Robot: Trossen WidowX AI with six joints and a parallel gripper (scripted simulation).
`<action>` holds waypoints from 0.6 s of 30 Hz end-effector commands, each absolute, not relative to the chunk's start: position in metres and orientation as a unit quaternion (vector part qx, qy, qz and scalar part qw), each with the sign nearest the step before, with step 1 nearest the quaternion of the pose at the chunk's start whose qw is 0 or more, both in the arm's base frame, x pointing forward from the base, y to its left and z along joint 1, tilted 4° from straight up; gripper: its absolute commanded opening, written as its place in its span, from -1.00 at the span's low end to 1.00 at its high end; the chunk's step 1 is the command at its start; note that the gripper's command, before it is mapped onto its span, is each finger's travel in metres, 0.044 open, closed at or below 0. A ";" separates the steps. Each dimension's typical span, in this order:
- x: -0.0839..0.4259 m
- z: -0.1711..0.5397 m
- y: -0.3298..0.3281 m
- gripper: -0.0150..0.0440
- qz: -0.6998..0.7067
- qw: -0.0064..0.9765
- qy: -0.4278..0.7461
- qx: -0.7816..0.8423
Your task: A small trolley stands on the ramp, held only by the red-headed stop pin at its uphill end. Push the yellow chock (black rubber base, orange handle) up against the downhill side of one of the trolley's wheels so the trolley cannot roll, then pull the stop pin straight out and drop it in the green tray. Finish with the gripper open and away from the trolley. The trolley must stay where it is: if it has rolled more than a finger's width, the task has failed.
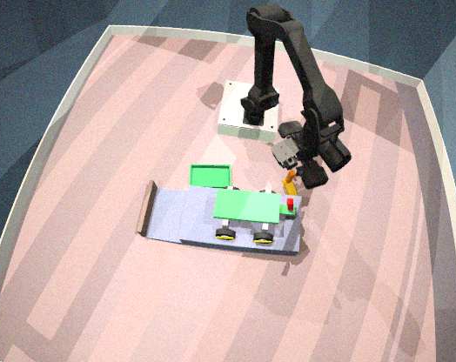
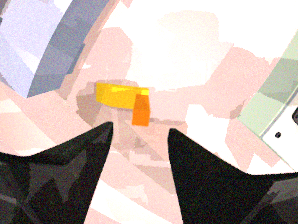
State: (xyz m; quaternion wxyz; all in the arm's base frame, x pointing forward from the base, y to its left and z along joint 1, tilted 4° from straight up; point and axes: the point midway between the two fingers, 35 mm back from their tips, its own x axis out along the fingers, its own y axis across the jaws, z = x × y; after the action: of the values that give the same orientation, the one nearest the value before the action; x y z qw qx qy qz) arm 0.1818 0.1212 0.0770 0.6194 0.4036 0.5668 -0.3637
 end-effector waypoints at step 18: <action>0.185 0.048 0.122 0.15 -0.363 0.618 0.567 0.406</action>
State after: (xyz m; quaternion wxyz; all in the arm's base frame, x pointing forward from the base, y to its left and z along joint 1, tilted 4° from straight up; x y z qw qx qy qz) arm 0.1844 0.1218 0.0542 0.6188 0.4061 0.5653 -0.3640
